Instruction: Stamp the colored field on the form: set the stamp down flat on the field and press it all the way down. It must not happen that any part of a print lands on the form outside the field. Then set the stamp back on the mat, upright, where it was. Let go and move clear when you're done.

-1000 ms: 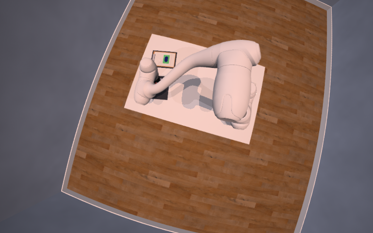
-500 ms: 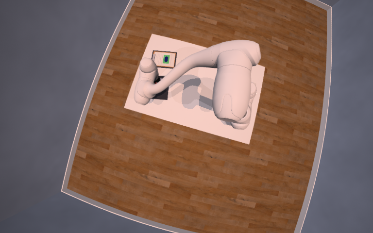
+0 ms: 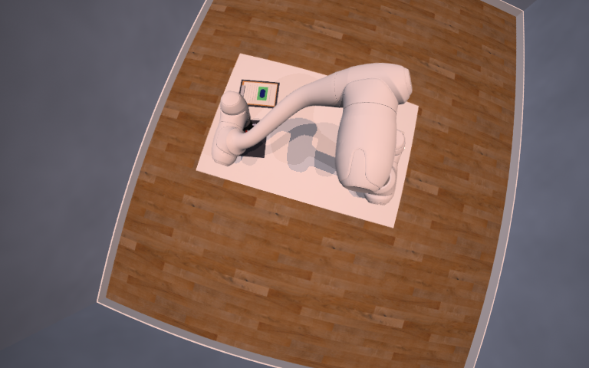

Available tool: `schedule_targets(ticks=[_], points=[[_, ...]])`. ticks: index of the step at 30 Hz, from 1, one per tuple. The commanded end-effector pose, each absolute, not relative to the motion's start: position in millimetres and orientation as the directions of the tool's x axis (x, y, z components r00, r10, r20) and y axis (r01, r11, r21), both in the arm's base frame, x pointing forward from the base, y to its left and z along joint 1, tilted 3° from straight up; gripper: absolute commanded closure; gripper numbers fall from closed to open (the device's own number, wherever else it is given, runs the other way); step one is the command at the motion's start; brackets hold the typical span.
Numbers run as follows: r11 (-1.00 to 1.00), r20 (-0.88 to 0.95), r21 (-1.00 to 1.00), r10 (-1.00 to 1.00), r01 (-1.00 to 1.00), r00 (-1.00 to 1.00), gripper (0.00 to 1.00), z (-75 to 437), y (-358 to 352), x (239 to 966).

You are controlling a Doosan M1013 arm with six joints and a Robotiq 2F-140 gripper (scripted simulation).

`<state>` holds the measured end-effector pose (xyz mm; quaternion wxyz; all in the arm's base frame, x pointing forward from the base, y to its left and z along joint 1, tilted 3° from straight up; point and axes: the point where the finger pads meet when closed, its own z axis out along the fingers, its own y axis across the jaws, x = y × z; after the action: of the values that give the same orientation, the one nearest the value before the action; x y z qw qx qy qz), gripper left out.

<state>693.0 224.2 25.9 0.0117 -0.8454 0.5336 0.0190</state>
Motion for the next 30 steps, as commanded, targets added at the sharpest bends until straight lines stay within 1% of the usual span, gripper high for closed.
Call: schedule_targets(ticks=[1,15,17,21,23,30], points=[[-0.43,-0.045,0.0,-0.902,-0.903,0.43,0.5,26,224,693],[-0.43,-0.045,0.0,-0.902,-0.903,0.43,0.5,27,224,693],[-0.43,-0.045,0.0,-0.902,-0.903,0.43,0.5,37,224,693],[-0.43,-0.045,0.0,-0.902,-0.903,0.43,0.5,92,222,694],[-0.43,-0.045,0.0,-0.902,-0.903,0.43,0.5,112,221,695],[-0.43,-0.045,0.0,-0.902,-0.903,0.43,0.5,116,221,695]])
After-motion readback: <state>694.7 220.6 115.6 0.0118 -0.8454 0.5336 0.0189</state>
